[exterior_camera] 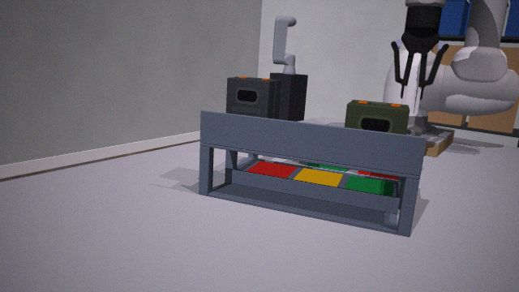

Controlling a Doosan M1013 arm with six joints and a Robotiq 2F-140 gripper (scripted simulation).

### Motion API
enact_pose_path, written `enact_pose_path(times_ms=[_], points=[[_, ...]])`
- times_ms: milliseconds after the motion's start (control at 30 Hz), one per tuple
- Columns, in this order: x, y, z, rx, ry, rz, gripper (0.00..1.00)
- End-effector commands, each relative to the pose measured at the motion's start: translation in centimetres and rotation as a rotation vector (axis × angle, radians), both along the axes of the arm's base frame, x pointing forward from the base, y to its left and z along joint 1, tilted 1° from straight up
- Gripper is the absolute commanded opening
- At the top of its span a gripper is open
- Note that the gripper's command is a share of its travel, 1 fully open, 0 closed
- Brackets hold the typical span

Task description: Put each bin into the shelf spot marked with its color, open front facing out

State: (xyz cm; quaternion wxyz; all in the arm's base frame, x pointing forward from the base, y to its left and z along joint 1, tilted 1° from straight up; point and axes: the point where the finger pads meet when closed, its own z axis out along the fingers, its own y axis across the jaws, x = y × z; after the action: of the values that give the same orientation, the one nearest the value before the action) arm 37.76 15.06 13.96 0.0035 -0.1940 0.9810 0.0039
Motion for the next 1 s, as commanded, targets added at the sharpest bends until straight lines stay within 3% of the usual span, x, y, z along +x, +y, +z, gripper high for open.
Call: enact_pose_path(times_ms=[0, 967], points=[[0.0, 0.0, -0.3, 0.0, 0.0, 0.0, 0.24], [0.1, 0.1, -4.9, 0.0, 0.0, 0.0, 0.24]])
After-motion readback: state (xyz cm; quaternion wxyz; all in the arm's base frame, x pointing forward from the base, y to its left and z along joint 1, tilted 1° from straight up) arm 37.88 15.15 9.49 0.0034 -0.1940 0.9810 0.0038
